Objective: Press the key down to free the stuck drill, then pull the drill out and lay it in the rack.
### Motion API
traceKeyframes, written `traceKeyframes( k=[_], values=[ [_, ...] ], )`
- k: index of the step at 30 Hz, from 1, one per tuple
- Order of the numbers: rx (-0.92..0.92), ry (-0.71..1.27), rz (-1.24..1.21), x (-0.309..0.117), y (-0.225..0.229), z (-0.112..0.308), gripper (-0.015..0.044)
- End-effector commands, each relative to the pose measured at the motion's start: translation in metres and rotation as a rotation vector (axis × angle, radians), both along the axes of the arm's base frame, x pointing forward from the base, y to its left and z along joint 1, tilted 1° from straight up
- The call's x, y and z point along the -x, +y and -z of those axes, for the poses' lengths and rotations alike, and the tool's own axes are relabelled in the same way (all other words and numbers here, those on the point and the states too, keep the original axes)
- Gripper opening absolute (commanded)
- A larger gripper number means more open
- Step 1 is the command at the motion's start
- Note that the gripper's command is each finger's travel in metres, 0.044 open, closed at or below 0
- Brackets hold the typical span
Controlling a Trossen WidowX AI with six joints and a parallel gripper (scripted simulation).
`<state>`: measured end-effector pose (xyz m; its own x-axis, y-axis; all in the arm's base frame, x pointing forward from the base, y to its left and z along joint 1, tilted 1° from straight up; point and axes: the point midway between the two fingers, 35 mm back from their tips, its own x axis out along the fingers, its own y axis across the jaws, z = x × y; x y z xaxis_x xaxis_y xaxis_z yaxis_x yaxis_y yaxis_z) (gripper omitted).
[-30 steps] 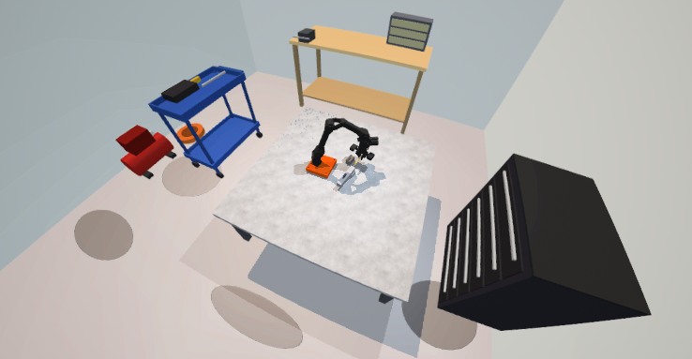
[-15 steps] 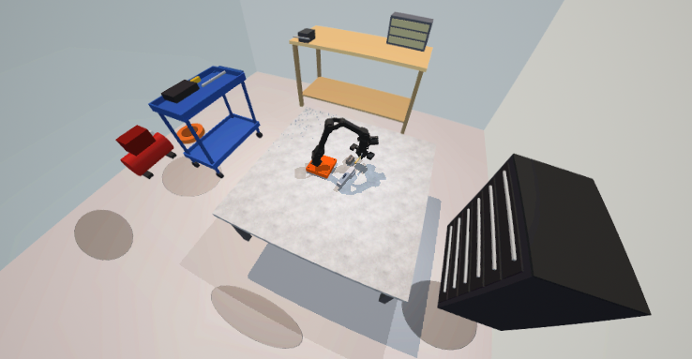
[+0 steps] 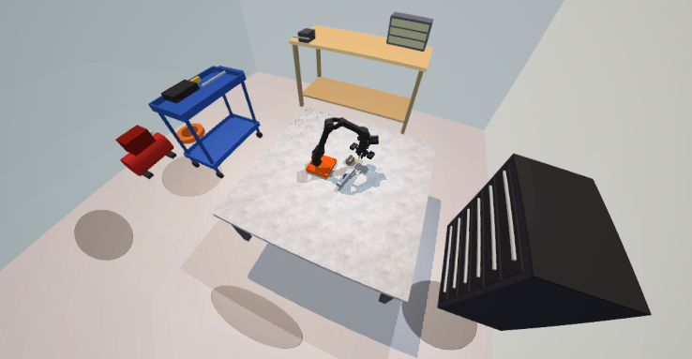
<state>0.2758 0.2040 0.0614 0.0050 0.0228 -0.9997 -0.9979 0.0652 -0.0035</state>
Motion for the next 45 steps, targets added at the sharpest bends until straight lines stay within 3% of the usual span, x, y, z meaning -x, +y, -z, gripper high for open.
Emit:
traceKeyframes(
  k=[1,14,45],
  values=[
    [-0.004,-0.001,-0.006,0.0,0.001,-0.003,0.0],
    [-0.004,-0.001,-0.006,0.001,0.001,-0.007,0.0],
    [-0.005,0.004,-0.006,0.056,0.013,0.003,0.0]
  ],
)
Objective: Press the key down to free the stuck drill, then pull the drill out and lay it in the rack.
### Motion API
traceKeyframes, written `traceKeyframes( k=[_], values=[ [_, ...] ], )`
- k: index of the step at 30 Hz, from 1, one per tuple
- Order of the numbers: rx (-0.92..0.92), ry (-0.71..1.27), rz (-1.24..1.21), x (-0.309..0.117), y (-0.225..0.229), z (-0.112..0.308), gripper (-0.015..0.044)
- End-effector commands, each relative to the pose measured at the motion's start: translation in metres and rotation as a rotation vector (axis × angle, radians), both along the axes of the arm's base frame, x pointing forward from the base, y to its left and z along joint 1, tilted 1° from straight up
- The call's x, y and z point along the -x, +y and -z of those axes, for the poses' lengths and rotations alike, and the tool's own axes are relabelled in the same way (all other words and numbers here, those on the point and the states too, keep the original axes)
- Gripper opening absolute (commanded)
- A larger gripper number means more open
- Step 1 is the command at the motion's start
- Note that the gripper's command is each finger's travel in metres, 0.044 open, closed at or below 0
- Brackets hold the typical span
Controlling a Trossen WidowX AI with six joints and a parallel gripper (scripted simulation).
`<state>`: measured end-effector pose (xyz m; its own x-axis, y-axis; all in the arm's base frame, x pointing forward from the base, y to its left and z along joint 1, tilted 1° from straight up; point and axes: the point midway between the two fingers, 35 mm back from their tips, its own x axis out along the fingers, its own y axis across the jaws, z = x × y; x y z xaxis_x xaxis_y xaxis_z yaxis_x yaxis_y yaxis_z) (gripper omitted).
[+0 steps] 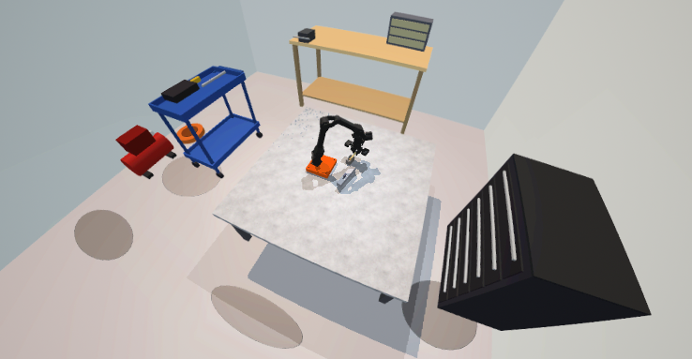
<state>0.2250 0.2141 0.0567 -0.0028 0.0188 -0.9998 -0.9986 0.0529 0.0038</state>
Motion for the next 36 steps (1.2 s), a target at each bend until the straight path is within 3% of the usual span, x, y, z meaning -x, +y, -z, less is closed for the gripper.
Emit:
traceKeyframes(
  k=[1,14,36],
  values=[
    [-0.009,-0.004,0.006,0.006,0.003,-0.002,0.0],
    [-0.01,-0.002,0.006,0.024,0.01,-0.006,0.0],
    [-0.01,-0.002,0.006,0.023,0.01,0.027,0.0]
  ],
)
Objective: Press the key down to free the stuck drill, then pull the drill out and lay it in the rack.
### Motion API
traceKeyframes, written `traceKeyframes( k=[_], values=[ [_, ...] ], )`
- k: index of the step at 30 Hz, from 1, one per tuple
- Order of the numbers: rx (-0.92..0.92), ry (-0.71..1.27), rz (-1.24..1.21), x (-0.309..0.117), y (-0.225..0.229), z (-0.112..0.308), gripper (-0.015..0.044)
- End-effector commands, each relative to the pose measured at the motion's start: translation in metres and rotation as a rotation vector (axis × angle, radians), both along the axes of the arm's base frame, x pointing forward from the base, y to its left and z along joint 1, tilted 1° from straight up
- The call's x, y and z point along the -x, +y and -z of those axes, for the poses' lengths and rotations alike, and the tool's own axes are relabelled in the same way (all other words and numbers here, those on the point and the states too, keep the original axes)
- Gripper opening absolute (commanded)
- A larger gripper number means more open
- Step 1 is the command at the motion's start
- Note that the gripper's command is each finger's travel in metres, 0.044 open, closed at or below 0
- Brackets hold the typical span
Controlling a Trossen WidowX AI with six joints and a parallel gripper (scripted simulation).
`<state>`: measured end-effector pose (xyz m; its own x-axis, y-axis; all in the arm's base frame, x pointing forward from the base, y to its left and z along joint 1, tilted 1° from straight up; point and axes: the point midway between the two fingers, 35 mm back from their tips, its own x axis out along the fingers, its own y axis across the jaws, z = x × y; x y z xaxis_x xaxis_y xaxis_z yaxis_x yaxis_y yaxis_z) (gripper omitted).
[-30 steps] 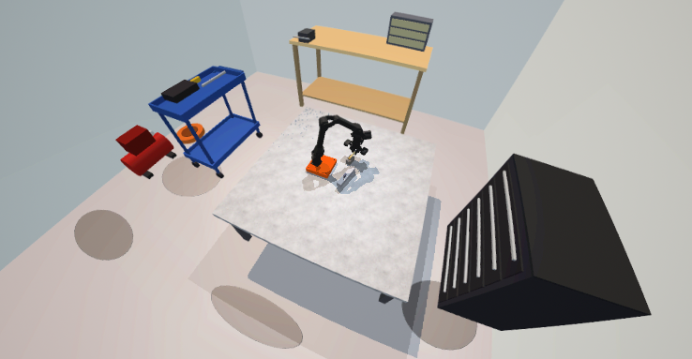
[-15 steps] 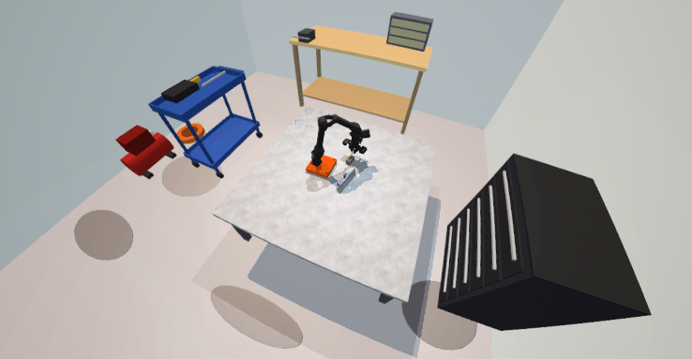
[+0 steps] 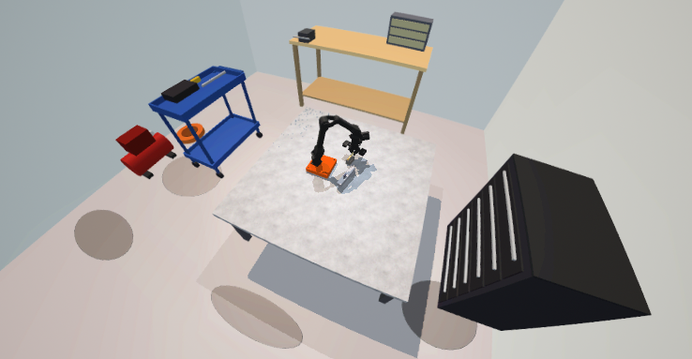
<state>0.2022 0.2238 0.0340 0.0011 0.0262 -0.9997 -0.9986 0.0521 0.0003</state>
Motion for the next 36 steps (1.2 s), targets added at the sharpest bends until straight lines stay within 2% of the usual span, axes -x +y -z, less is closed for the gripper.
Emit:
traceKeyframes(
  k=[1,36],
  values=[
    [-0.003,0.002,0.007,0.0,0.0,0.005,0.0],
    [-0.002,0.002,0.007,0.001,0.0,0.029,0.0]
  ],
)
